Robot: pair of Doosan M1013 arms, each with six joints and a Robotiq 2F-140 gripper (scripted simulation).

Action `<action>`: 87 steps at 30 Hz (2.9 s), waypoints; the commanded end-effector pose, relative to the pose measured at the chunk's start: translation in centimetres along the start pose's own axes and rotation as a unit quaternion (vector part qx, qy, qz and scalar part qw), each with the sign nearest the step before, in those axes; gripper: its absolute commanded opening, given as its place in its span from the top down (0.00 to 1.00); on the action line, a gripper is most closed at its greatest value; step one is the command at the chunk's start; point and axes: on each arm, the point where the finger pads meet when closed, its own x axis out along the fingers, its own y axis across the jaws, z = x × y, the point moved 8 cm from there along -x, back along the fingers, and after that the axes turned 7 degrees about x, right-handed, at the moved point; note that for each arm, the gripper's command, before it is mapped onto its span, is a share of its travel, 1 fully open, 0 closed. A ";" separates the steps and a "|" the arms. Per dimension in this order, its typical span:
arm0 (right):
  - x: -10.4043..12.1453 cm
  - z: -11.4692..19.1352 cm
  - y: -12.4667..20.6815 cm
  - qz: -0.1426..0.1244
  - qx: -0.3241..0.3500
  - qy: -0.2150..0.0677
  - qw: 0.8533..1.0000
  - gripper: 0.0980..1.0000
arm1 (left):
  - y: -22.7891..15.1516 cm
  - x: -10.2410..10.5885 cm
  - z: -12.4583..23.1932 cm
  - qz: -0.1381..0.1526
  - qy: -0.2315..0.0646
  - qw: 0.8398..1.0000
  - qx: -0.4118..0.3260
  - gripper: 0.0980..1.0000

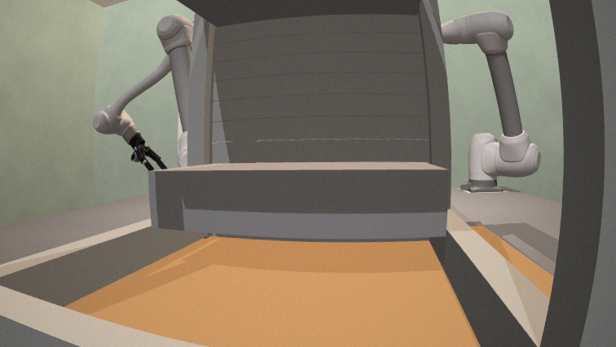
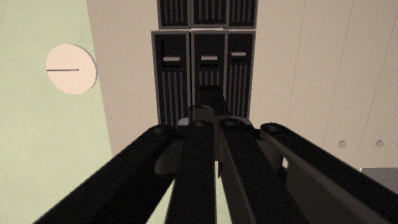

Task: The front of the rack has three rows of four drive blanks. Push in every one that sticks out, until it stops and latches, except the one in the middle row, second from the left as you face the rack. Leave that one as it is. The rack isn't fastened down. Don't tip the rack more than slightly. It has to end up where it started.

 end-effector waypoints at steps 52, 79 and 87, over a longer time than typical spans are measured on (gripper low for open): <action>0.0 0.0 0.0 0.000 0.000 0.000 1.000 0.00 | -0.2 2.2 0.0 -0.001 0.000 1.000 -0.001 1.00; 0.0 0.0 0.0 0.000 0.000 0.000 1.000 0.00 | -0.2 2.8 0.0 -0.001 0.000 1.000 -0.001 1.00; 0.0 0.0 0.0 0.000 0.000 0.000 1.000 0.00 | -0.2 2.8 0.0 -0.001 0.000 1.000 -0.001 1.00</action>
